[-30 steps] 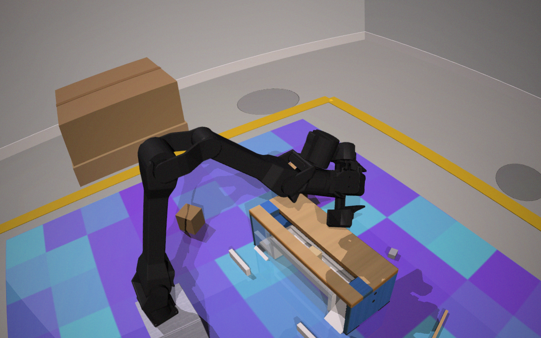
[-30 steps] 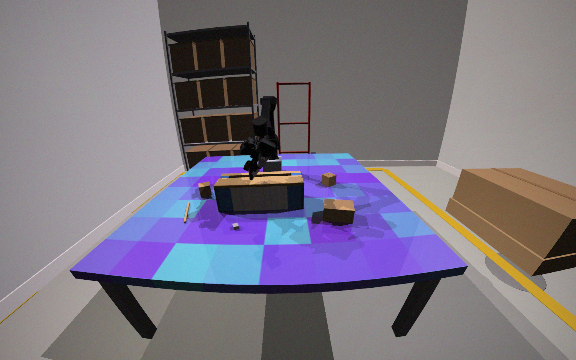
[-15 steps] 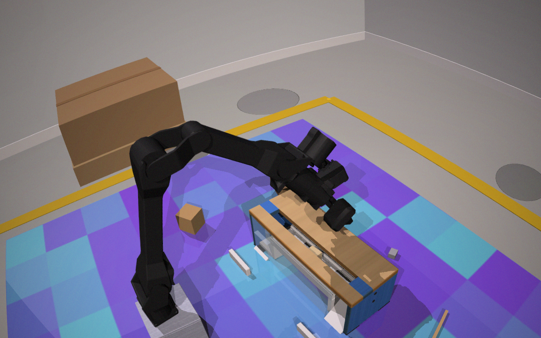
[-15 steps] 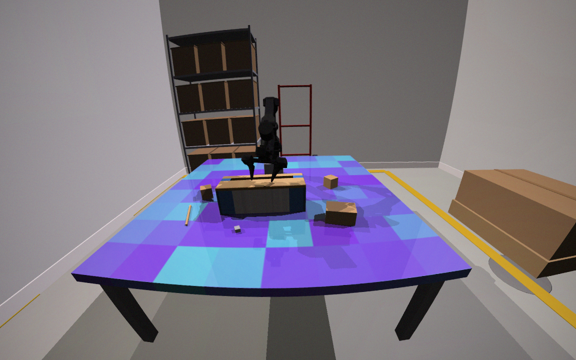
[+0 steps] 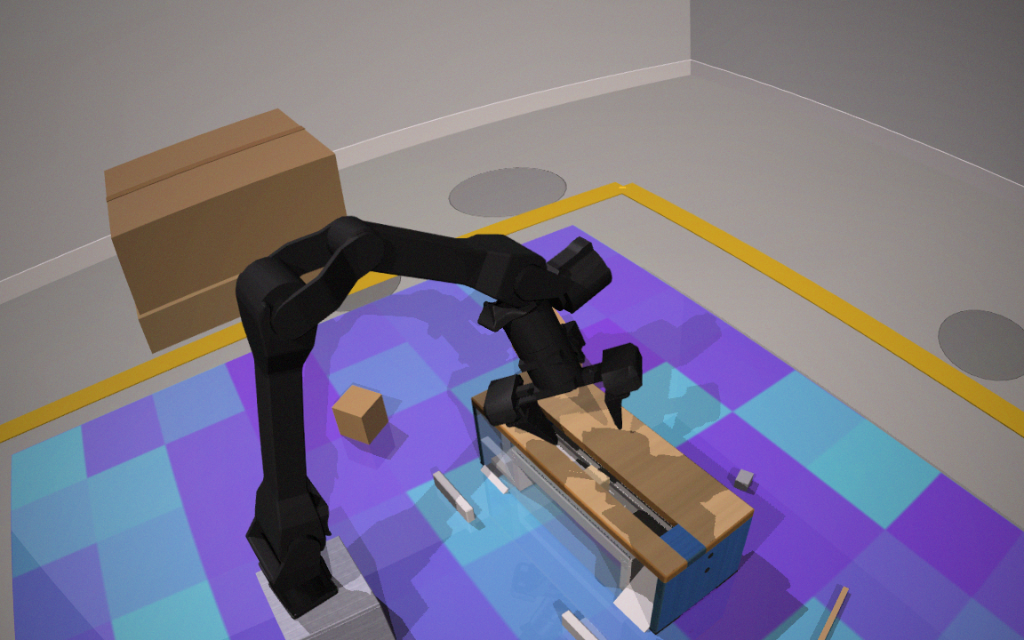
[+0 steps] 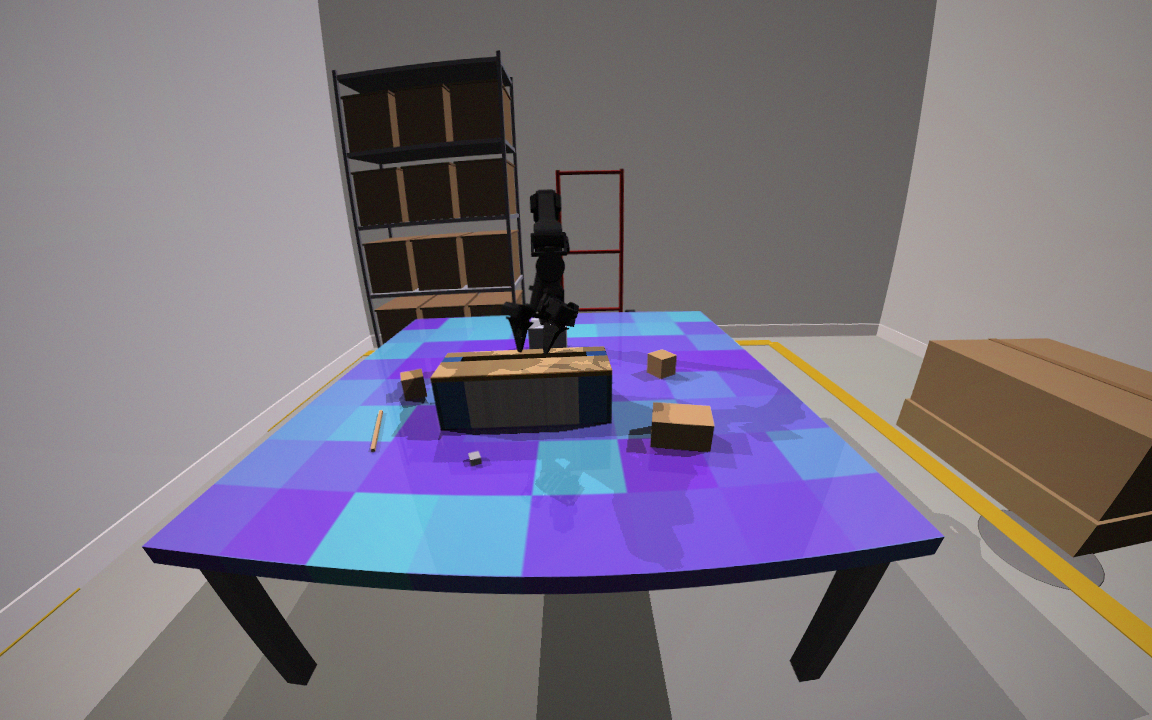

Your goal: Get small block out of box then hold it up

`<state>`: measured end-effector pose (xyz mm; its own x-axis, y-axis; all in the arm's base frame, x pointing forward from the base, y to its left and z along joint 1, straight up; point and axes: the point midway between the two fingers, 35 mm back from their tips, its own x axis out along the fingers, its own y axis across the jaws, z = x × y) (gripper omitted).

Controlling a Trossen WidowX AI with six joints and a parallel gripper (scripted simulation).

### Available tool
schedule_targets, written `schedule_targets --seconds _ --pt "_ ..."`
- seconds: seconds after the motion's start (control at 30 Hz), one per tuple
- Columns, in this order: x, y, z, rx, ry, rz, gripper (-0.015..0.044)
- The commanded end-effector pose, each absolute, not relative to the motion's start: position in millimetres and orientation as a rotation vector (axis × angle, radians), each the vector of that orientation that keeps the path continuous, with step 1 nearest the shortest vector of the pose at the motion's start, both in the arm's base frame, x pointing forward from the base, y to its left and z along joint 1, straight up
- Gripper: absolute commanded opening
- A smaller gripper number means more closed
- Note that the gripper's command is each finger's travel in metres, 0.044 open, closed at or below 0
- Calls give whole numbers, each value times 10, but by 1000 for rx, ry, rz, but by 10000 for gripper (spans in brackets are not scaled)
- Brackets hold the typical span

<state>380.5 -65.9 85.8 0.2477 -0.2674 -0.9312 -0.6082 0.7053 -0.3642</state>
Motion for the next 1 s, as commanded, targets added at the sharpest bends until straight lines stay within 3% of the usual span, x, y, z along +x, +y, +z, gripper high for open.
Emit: schedule_targets --seconds 0.0,0.97 --pt "3278 -517 979 -1363 1497 938 400" --pt "3293 -505 758 -1363 1497 939 400"
